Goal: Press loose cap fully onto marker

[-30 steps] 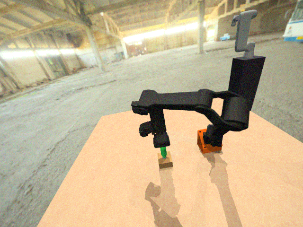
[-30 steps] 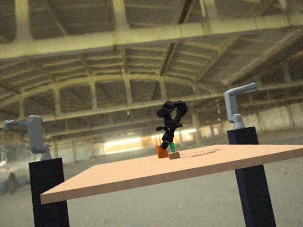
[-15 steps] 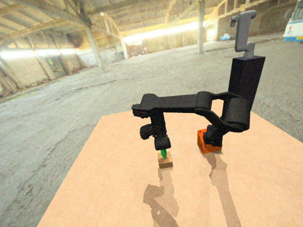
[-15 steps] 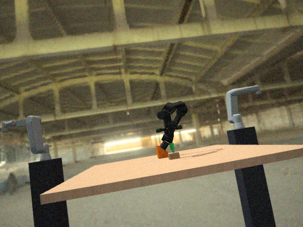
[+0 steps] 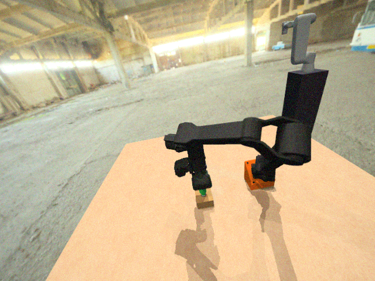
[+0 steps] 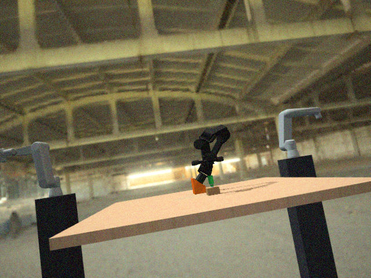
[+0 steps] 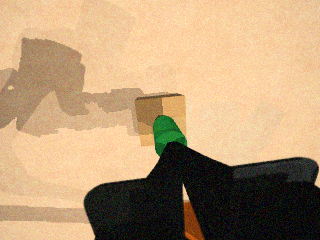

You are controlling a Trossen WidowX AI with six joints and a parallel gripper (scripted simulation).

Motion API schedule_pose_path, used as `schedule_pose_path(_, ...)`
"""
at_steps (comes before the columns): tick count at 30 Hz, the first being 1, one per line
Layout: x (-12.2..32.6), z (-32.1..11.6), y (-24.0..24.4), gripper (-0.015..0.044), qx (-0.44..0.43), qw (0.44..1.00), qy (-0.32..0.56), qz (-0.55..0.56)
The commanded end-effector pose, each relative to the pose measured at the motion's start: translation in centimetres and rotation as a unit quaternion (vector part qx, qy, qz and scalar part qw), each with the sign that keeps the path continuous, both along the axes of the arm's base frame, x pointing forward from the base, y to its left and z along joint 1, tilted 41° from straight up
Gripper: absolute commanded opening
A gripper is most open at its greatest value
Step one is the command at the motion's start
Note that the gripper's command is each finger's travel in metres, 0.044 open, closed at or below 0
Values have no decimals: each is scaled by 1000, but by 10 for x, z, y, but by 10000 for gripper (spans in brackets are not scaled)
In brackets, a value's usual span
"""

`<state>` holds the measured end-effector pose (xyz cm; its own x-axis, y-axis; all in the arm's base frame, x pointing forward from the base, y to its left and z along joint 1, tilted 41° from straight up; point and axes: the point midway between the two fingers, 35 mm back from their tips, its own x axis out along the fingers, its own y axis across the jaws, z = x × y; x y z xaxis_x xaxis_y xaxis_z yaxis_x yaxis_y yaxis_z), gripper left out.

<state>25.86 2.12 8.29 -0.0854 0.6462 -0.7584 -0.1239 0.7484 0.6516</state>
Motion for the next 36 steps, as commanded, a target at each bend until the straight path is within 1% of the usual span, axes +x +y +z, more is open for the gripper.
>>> schedule_pose_path(1, -1, -5, 5, 0, 1, 1000, 3, 0)
schedule_pose_path(8, 1, 1, -1, 0, -1, 1000, 0, -2)
schedule_pose_path(10, 4, 15, -15, 0, -6, 1000, 1, -17)
schedule_pose_path(14, 7, 59, -51, 0, -11, 999, 2, -44)
schedule_pose_path(18, 6, 66, -57, 0, -11, 999, 2, -48)
schedule_pose_path(34, 6, 66, -57, 420, -11, 999, 2, -48)
schedule_pose_path(35, 6, 66, -57, 440, -11, 999, 2, -48)
schedule_pose_path(36, 6, 66, -57, 440, -11, 999, 2, -48)
